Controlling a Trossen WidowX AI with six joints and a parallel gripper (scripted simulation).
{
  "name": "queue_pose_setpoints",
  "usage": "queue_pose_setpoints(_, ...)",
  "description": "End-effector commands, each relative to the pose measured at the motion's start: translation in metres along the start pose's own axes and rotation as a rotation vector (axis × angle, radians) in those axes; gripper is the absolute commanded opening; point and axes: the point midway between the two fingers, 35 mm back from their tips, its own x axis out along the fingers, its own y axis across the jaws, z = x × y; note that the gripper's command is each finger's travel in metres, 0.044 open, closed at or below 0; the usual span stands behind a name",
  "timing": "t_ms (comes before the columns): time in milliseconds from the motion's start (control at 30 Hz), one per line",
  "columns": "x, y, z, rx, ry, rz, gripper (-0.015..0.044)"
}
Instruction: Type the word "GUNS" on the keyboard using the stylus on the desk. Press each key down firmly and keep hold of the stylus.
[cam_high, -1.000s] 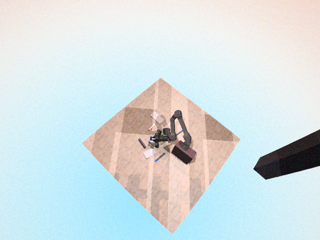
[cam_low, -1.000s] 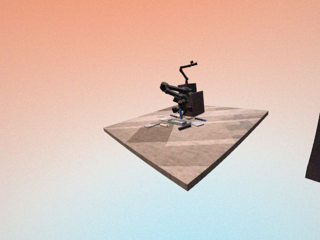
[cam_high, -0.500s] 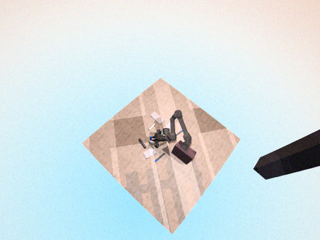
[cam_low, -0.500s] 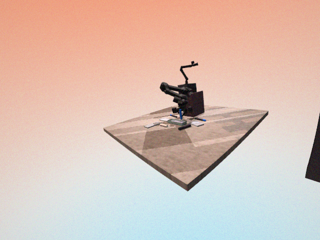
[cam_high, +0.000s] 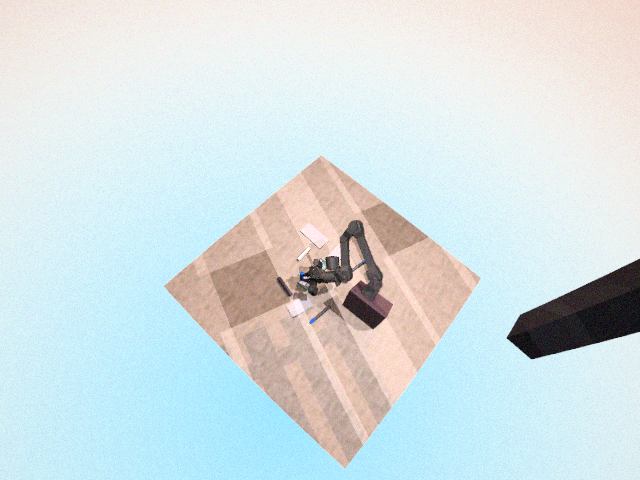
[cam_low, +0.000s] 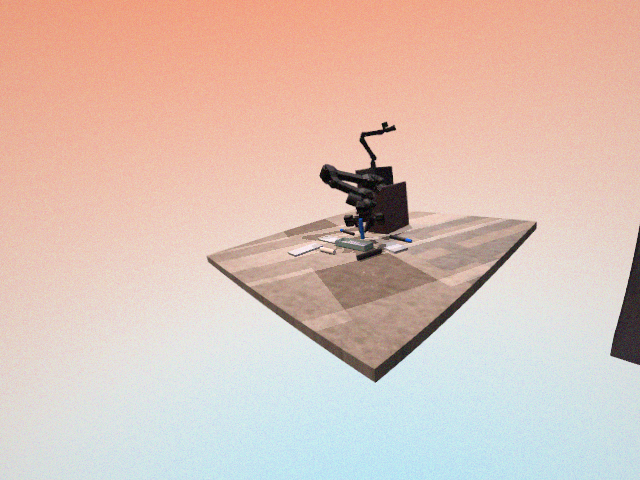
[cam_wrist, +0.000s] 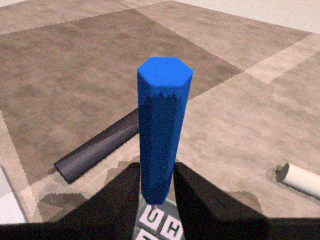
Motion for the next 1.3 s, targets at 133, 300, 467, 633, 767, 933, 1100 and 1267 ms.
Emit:
queue_pose_setpoints(133, -0.002, 0.002, 0.000, -0.003, -0.006, 0.001, 0.0081)
queue_pose_setpoints(300, -0.002, 0.002, -0.001, -0.003, -0.006, 0.001, 0.0081)
queue_pose_setpoints(467, 0.000, 0.002, -0.005, -0.004, -0.005, 0.001, 0.0081)
queue_pose_setpoints(633, 0.002, 0.002, -0.008, -0.004, -0.005, 0.001, 0.0081)
queue_pose_setpoints(767, 0.003, 0.002, -0.010, -0.004, -0.005, 0.001, 0.0081)
queue_pose_setpoints(933, 0.005, 0.002, -0.012, -0.004, -0.005, 0.001, 0.0081)
queue_pose_setpoints(1100, 0.006, 0.002, -0.014, -0.004, -0.005, 0.001, 0.0081)
queue_pose_setpoints(1267, 0.007, 0.002, -0.016, -0.004, -0.005, 0.001, 0.0081)
